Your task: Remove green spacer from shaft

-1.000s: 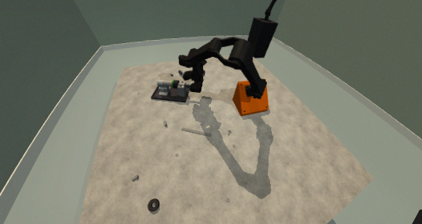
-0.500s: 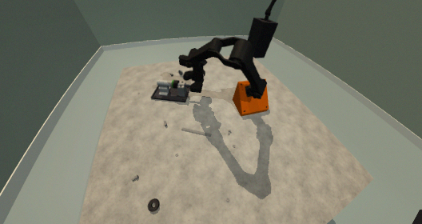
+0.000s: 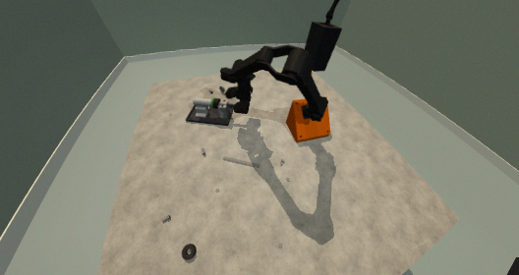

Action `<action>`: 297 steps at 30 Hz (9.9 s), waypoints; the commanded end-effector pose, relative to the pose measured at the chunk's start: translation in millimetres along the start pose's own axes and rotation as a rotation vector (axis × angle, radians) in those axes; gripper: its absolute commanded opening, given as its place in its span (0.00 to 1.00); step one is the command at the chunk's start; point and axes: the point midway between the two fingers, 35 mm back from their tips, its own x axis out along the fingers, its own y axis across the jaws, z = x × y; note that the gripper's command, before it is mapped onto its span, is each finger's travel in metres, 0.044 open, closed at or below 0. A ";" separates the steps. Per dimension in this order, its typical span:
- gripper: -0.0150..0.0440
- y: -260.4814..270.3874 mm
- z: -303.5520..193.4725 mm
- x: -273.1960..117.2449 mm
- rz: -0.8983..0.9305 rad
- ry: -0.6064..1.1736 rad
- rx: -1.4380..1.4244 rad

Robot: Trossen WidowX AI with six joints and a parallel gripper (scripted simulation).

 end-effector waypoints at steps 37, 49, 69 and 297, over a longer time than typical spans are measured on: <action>0.25 -0.2 -5.9 0.2 -0.001 0.004 -0.003; 0.25 -0.2 -7.3 0.3 -0.001 0.004 -0.003; 0.25 -0.2 -9.5 0.3 -0.001 0.005 -0.003; 0.25 1.0 38.8 -1.1 -0.001 0.002 -0.005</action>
